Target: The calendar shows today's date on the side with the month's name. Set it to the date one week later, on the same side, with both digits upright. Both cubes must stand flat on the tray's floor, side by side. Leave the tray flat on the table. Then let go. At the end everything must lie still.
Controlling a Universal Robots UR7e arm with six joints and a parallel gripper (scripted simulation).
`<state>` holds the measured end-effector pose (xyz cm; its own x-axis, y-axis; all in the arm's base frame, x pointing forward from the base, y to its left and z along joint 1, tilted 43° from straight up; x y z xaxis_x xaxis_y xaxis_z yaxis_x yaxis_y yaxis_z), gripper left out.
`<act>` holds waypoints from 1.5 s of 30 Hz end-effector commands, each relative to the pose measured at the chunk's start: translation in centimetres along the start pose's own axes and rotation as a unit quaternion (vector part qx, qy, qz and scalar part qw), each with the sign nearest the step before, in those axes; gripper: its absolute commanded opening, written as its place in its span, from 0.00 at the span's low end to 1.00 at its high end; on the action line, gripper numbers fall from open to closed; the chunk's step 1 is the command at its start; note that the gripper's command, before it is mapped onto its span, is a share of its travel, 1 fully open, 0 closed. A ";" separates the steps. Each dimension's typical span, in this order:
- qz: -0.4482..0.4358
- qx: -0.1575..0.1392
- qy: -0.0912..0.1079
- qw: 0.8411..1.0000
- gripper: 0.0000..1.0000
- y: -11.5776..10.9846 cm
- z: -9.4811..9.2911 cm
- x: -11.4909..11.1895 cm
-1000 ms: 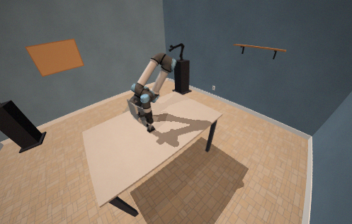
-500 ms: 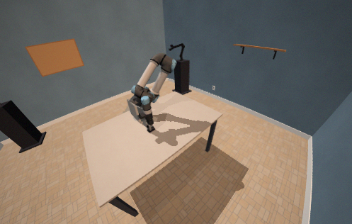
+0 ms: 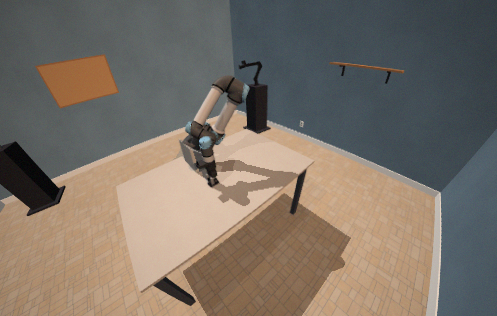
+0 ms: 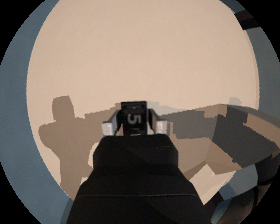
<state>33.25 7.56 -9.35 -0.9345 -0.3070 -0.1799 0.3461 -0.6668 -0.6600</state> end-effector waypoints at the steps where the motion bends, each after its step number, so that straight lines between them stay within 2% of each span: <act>1: 0.000 0.001 0.000 1.000 0.87 0.0 0.0 0.0; 29: 0.000 0.001 0.000 1.000 0.87 0.0 0.0 0.0; 30: 0.000 0.001 0.000 1.000 0.57 0.0 0.0 0.0; 45: 0.000 0.001 0.000 1.000 0.57 0.0 0.0 0.0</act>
<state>33.25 7.57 -9.36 -0.9345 -0.3070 -0.1801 0.3462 -0.6669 -0.6599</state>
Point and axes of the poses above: the point where the finger pads meet when closed, its own z axis back along the fingers, its own x axis across the jaws, y = z × x, the point moved 4 cm from there along z, back along the fingers, and after that the axes turned 13 degrees about z, right-handed, at the moved point
